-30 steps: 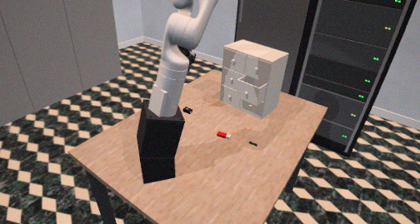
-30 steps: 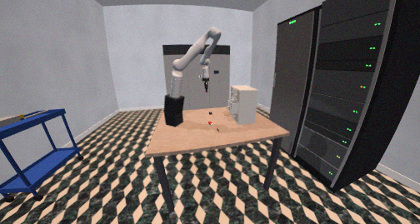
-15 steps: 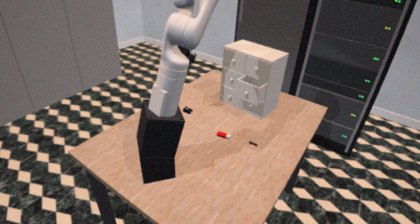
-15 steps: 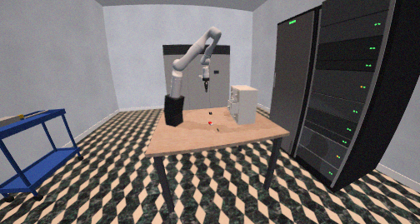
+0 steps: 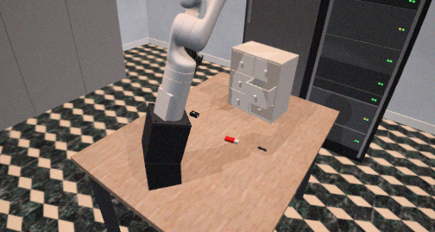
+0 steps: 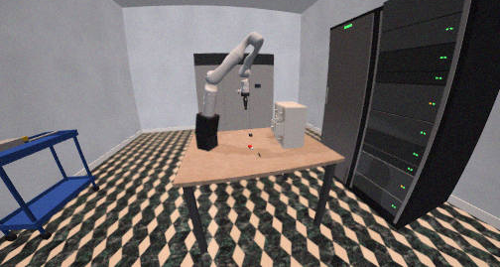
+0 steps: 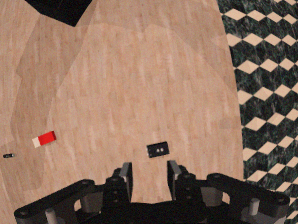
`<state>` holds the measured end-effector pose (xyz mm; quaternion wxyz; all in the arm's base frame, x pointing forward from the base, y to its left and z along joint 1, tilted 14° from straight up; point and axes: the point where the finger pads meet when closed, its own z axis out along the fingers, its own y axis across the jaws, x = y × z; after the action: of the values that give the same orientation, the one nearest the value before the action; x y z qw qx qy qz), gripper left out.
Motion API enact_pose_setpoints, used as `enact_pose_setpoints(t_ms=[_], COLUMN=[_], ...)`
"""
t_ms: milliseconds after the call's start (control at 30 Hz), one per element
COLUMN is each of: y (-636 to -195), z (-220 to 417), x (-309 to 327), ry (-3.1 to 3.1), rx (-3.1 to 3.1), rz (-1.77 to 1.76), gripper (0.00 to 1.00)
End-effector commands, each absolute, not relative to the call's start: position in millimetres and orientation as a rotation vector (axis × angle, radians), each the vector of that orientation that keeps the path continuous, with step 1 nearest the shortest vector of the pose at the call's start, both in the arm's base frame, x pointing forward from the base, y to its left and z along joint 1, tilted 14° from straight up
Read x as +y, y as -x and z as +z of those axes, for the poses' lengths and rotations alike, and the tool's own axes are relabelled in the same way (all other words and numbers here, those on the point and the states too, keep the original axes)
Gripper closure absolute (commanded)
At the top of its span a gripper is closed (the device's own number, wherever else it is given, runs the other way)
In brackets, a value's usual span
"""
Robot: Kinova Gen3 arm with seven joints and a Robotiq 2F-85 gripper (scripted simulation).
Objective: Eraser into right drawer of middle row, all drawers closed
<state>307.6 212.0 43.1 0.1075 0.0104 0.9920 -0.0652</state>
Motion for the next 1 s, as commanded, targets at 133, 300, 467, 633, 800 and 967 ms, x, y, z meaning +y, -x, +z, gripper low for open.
enact_pose_setpoints(t_ms=[133, 300, 467, 633, 800, 967], y=[-307.8, -307.8, -307.8, -307.8, -307.9, -309.3], z=[43.6, 43.6, 43.6, 43.6, 43.6, 42.9], x=[212.4, 212.4, 212.4, 212.4, 212.3, 210.6], ry=[-0.031, -0.031, -0.031, -0.031, -0.031, -0.041], rx=[2.919, 2.919, 2.919, 2.919, 2.918, 2.917], rz=[-0.19, -0.19, -0.19, -0.19, -0.19, -0.192], gripper=[0.67, 0.67, 0.67, 0.67, 0.67, 0.67])
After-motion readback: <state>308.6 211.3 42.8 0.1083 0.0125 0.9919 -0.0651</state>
